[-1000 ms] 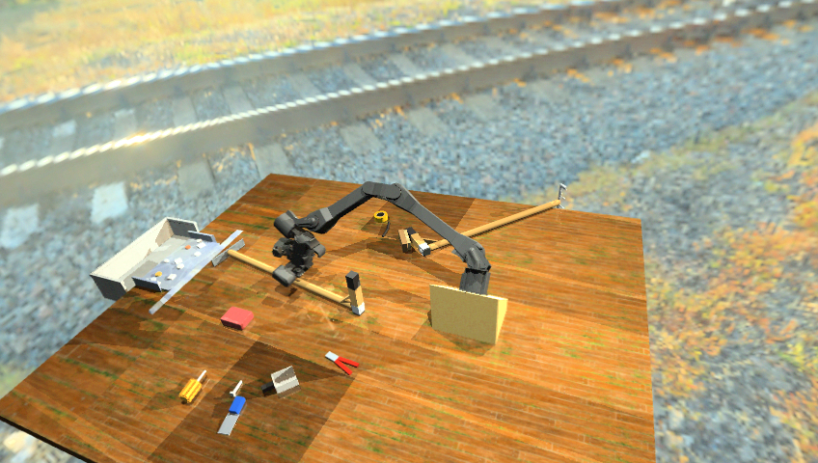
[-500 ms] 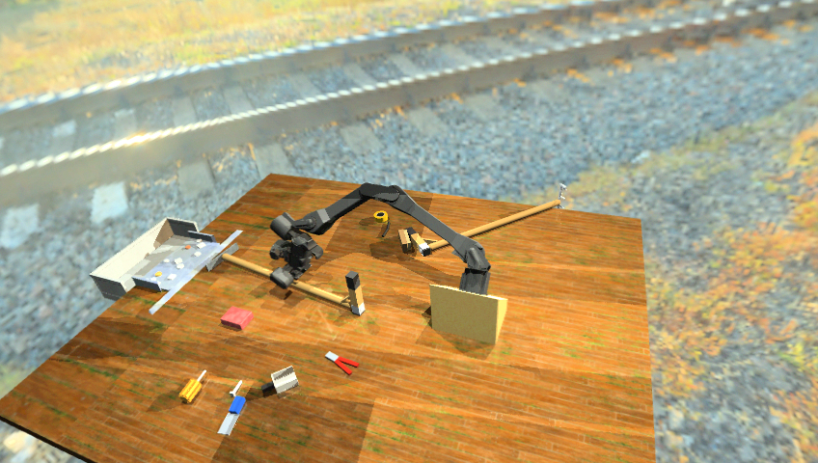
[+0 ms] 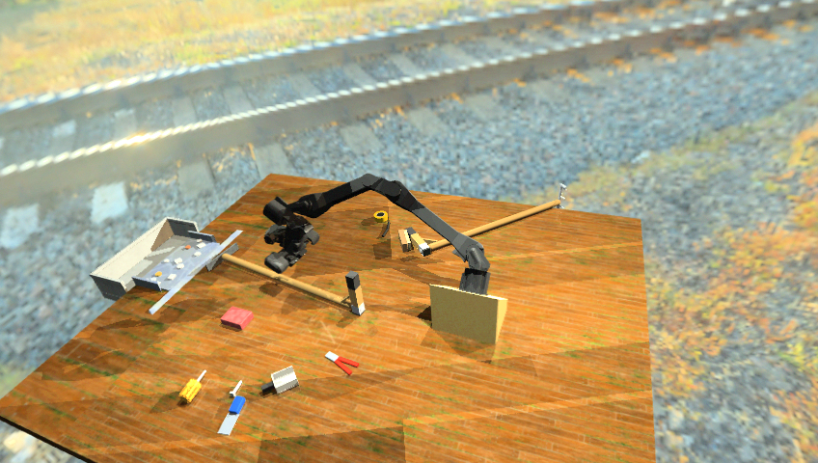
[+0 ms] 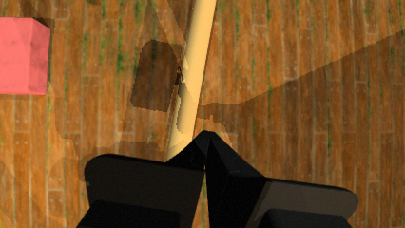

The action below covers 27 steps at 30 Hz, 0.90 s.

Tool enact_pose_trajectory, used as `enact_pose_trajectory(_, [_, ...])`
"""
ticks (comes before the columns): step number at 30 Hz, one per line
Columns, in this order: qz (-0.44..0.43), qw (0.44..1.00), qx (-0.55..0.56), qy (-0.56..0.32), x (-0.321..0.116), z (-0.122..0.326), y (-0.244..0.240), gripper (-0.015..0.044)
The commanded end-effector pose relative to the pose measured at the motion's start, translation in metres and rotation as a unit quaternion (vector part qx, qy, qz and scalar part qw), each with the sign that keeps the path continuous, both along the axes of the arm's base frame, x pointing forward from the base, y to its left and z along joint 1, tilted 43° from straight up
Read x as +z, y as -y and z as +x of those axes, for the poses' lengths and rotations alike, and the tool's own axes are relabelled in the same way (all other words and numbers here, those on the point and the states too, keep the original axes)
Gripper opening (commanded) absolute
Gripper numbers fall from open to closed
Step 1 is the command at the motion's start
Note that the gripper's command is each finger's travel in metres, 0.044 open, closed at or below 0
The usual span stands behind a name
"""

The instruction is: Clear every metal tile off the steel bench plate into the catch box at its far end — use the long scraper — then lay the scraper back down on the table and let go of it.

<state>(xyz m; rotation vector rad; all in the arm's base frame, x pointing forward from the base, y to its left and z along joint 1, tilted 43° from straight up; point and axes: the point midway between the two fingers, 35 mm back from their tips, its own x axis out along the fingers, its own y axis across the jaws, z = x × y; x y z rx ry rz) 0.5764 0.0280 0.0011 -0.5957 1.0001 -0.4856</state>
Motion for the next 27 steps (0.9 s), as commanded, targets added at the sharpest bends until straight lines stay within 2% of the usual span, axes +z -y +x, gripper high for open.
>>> enact_pose_trajectory(1, [0.000, 1.000, -0.002, 0.006, 0.013, -0.001, -0.009, 0.0000])
enact_pose_trajectory(8, [-0.001, 1.000, -0.002, 0.006, 0.032, -0.005, -0.025, 0.0000])
enact_pose_trajectory(27, [0.000, 1.000, 0.000, 0.003, 0.030, -0.006, -0.025, 0.0000])
